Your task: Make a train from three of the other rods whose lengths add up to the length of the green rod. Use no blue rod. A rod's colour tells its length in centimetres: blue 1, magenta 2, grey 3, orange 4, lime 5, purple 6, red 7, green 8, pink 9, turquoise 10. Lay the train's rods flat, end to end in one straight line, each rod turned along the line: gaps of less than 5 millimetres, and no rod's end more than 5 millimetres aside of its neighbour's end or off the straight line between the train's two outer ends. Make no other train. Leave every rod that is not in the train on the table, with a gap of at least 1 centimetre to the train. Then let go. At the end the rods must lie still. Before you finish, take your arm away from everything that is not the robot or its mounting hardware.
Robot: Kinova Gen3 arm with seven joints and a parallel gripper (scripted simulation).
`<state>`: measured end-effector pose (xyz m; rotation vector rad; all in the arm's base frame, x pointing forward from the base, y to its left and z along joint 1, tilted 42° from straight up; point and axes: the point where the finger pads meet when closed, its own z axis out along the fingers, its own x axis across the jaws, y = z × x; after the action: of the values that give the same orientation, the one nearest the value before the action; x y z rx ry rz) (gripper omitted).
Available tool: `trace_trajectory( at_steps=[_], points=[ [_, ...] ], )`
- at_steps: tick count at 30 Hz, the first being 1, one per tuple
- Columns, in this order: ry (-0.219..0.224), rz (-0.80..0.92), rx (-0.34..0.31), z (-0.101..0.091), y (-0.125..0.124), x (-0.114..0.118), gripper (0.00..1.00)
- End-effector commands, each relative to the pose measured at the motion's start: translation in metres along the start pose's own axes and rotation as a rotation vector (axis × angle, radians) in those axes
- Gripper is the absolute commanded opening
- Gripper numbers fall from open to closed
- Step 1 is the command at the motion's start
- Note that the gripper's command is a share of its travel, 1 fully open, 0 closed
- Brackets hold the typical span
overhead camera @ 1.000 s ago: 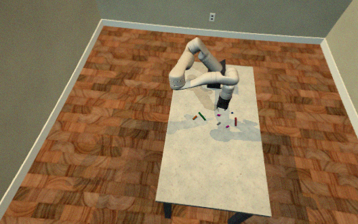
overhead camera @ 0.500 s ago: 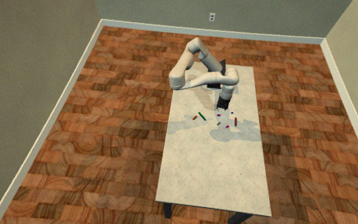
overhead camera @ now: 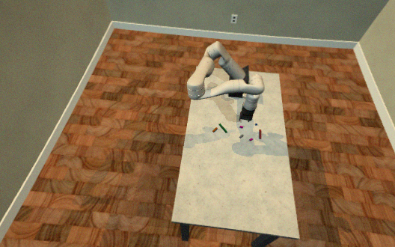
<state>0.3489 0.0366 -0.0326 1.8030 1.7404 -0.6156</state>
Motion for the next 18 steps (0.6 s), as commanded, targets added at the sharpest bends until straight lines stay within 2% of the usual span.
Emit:
trace_trajectory(
  at_steps=[1, 8, 18],
  points=[
    [0.002, -0.026, 0.0, -0.0004, 0.0004, 0.0017, 1.0],
    [0.003, -0.108, -0.001, 0.0, 0.0024, 0.0034, 1.0],
    [0.005, -0.334, -0.003, 0.0012, 0.0087, 0.0079, 1.0]
  ],
)
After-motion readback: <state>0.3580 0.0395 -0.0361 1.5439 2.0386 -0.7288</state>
